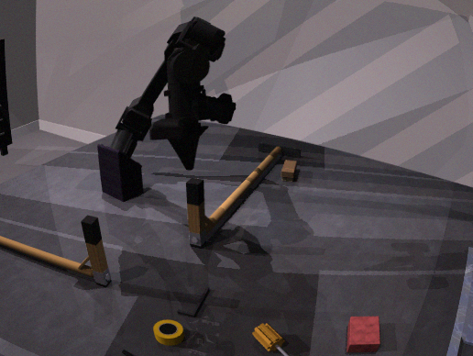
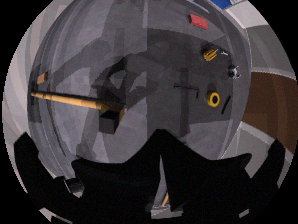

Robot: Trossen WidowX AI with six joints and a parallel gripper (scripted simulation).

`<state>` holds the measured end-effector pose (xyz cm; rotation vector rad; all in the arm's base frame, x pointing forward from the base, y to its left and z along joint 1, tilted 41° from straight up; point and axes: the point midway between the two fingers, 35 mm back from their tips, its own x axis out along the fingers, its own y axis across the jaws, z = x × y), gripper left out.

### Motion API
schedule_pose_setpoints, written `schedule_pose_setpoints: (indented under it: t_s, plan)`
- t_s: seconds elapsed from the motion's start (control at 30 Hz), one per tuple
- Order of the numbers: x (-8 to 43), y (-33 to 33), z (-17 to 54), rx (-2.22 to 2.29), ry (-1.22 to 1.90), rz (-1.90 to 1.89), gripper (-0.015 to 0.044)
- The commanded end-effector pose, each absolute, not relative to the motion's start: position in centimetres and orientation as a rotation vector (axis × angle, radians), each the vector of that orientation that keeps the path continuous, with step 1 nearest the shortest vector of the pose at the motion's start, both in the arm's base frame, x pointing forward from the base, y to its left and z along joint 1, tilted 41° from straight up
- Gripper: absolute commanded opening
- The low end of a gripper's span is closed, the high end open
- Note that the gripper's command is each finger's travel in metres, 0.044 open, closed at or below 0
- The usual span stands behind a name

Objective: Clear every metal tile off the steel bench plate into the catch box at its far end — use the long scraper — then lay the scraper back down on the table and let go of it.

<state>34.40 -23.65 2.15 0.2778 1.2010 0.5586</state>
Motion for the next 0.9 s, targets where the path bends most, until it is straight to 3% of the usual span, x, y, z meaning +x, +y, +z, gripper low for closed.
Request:
schedule_pose_setpoints:
  t_s: [0.0,0.87]
  plan:
    - [34.5,-22.3,3.7,0.218,1.176,0.606,0.0]
    - [33.2,-13.4,10.7,-0.129,1.03,0.886,0.0]
